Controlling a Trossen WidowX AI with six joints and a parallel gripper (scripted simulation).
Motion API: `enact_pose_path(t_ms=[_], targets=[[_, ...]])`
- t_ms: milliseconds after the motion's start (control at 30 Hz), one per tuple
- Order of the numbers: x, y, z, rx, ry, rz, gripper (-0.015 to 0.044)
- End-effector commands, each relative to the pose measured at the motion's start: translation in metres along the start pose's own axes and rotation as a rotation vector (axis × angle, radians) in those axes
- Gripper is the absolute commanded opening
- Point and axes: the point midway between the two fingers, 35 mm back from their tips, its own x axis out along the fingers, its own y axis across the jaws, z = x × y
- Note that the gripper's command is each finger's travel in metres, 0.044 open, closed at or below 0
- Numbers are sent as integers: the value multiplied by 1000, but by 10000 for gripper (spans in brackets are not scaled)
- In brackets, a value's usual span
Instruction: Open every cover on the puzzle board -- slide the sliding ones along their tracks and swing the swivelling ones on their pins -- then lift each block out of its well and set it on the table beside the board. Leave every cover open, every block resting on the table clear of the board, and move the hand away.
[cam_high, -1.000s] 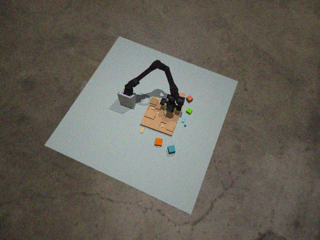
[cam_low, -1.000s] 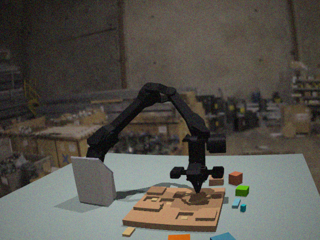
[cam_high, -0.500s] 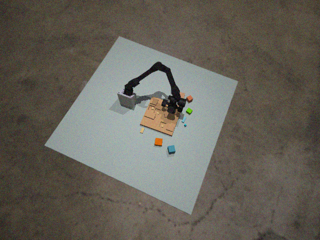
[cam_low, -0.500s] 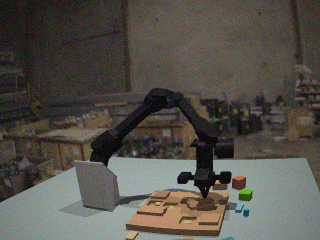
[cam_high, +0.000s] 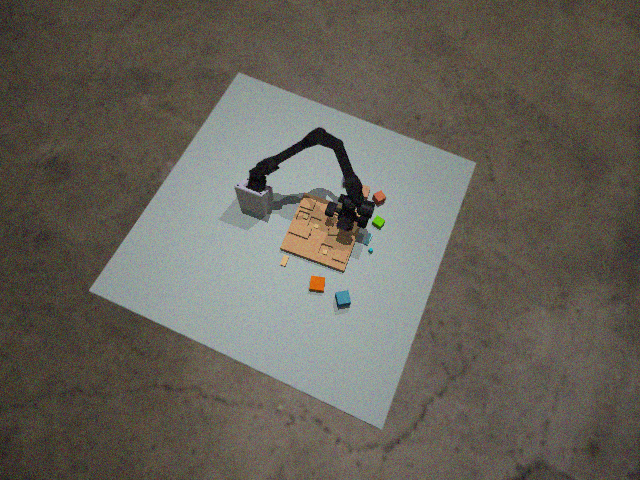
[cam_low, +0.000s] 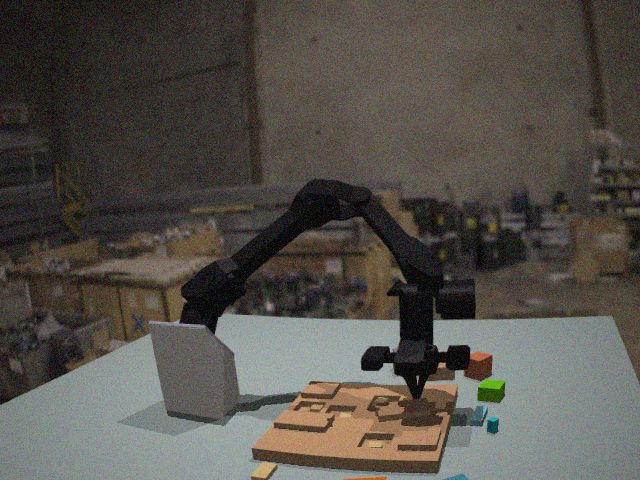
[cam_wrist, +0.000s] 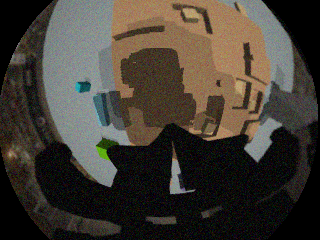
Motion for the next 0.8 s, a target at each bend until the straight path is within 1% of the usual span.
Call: enact_pose_path(t_ms=[0,600,767], targets=[[0,4,3,-4,2,0,0],[0,14,20,-4,1,0,0],[-6,15,20,-4,0,0,0]])
